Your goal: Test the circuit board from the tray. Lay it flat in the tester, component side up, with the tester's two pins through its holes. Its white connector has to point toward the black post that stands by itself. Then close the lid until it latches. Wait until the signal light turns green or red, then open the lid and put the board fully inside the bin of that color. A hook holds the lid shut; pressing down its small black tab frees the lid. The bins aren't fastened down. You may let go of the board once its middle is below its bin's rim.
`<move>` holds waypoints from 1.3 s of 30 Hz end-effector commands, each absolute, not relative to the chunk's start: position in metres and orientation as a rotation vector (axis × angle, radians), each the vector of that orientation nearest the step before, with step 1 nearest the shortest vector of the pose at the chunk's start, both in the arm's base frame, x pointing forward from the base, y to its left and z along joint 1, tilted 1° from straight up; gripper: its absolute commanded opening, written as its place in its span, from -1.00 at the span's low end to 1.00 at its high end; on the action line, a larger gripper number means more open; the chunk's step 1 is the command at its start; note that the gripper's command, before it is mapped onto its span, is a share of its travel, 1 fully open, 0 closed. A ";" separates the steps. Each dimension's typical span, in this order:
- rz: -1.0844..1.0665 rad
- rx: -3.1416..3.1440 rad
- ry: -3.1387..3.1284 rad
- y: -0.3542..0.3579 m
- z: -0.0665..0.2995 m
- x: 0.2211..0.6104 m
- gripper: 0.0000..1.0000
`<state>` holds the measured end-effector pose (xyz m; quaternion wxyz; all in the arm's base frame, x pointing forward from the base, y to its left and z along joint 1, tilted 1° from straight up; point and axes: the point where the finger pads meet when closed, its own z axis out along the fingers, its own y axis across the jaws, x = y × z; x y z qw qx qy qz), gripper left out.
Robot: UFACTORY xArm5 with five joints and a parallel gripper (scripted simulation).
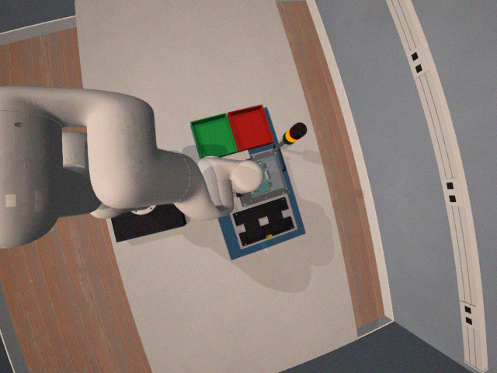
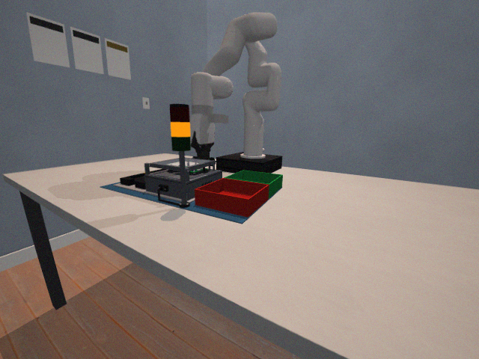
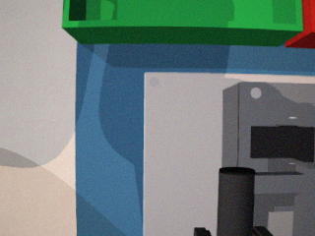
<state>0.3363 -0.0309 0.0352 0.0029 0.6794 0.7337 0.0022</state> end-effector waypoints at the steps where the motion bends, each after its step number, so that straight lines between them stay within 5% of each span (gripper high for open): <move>1: 0.010 2.129 2.299 -0.031 0.036 0.338 -0.53; 18: 0.010 2.129 2.299 -0.031 0.057 0.337 -0.53; 39: 0.010 2.129 2.299 -0.032 0.134 0.336 -0.53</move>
